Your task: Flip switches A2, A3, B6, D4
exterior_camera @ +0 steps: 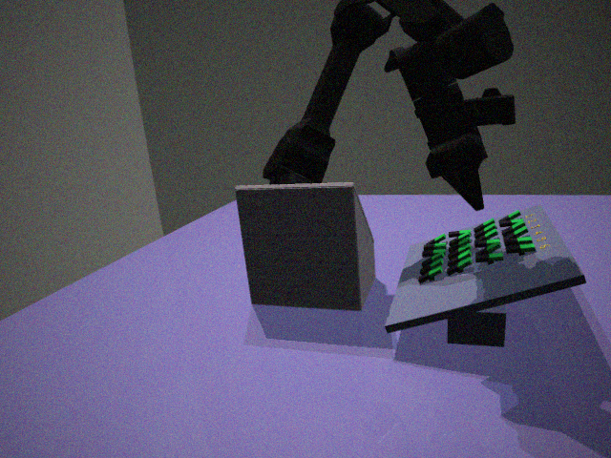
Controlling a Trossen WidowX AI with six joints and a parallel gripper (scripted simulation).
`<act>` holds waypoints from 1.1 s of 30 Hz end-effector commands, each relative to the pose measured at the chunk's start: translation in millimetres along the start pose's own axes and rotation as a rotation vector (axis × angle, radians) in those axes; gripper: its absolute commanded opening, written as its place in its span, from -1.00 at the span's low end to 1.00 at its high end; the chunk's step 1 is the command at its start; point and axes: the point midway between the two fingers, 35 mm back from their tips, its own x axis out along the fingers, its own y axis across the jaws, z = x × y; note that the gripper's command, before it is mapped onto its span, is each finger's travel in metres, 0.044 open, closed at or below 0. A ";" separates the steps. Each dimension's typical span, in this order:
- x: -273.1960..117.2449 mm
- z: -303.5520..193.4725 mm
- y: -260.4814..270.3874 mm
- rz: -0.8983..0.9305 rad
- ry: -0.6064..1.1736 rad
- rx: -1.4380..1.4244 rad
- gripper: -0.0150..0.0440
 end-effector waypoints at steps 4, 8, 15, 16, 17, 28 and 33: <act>-3.9 -53.5 39.2 0.002 0.013 -0.002 -0.49; -1.6 -80.0 54.3 0.003 0.014 -0.001 -0.49; 26.0 -79.2 54.4 0.004 0.034 -0.001 -0.49; 31.8 -79.4 54.9 0.005 0.038 -0.002 -0.49; 33.7 -79.5 55.0 0.005 0.039 -0.002 -0.49; 43.6 -79.8 55.5 0.006 0.038 -0.002 -0.49; 47.2 -79.7 55.4 0.006 0.038 -0.002 -0.49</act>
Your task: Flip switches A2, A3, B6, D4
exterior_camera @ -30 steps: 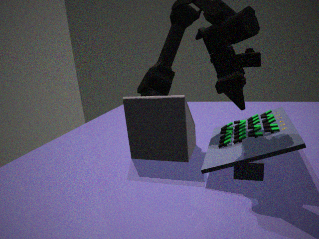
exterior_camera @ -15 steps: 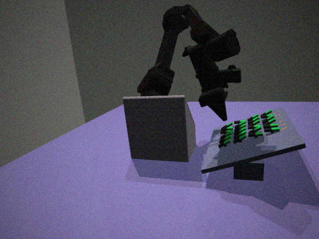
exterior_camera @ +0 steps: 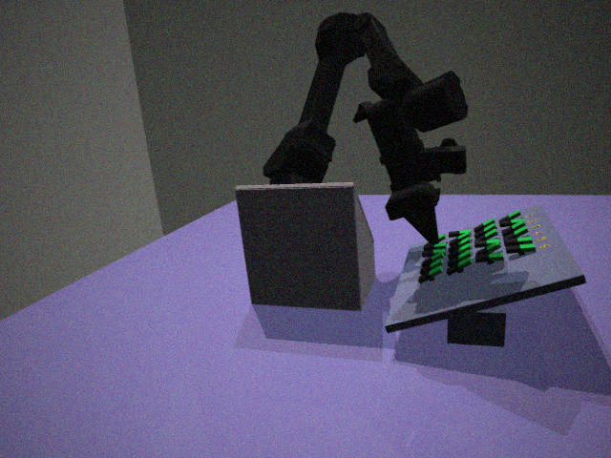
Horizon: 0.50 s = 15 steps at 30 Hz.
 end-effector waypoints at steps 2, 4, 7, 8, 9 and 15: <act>7.2 -2.6 0.3 0.009 0.006 0.014 -0.49; 10.1 -2.5 0.3 0.009 0.006 0.014 -0.49; 14.3 -2.5 0.5 0.009 0.006 0.014 -0.49; 15.0 -2.5 0.5 0.009 0.006 0.014 -0.49; 15.2 -2.5 0.5 0.009 0.006 0.014 -0.49; 15.2 -2.5 0.5 0.009 0.006 0.014 -0.49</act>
